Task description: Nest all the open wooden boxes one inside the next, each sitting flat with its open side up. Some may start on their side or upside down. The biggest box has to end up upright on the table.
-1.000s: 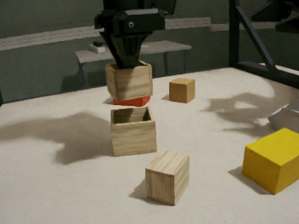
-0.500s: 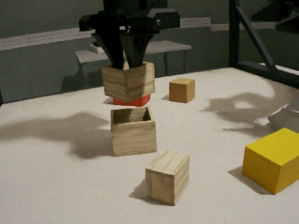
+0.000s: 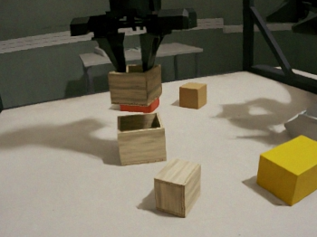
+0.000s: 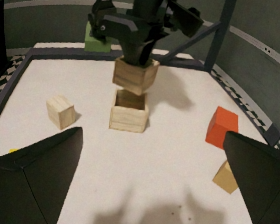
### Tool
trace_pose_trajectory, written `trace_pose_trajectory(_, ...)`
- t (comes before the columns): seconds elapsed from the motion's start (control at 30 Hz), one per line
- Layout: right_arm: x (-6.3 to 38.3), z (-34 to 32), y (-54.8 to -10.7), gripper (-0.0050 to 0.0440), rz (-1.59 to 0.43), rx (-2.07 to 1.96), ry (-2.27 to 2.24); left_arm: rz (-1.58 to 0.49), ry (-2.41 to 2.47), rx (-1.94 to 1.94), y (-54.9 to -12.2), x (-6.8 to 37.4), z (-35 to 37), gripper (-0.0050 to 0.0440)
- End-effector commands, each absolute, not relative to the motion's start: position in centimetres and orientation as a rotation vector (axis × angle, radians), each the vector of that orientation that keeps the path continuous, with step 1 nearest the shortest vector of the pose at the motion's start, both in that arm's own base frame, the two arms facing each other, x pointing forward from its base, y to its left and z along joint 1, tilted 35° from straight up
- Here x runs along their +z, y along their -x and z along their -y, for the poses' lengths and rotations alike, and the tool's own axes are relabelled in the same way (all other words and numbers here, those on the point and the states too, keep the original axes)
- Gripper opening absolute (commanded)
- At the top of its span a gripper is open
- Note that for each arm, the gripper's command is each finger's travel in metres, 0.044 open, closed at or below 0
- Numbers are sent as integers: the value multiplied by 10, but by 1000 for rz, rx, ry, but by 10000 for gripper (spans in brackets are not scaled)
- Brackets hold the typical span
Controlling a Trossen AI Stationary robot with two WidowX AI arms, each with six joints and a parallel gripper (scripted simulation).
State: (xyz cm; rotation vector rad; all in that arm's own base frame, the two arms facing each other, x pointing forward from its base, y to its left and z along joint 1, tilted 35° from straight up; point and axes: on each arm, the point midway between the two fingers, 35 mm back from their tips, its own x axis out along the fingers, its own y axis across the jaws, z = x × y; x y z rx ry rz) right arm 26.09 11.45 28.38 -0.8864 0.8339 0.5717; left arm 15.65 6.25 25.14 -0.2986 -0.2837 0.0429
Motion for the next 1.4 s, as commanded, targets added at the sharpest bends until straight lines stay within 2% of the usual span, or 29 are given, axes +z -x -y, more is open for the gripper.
trace_pose_trajectory(0.0,289,-115,-260,254,-773,656,1047,282,302,41,-156,251,-62,400)
trace_pose_trajectory(0.7,289,-115,-260,254,-587,913,1583,282,302,41,-156,251,-62,400)
trace_pose_trajectory(1.37,289,-115,-260,254,-309,1168,2135,282,302,41,-156,251,-62,400)
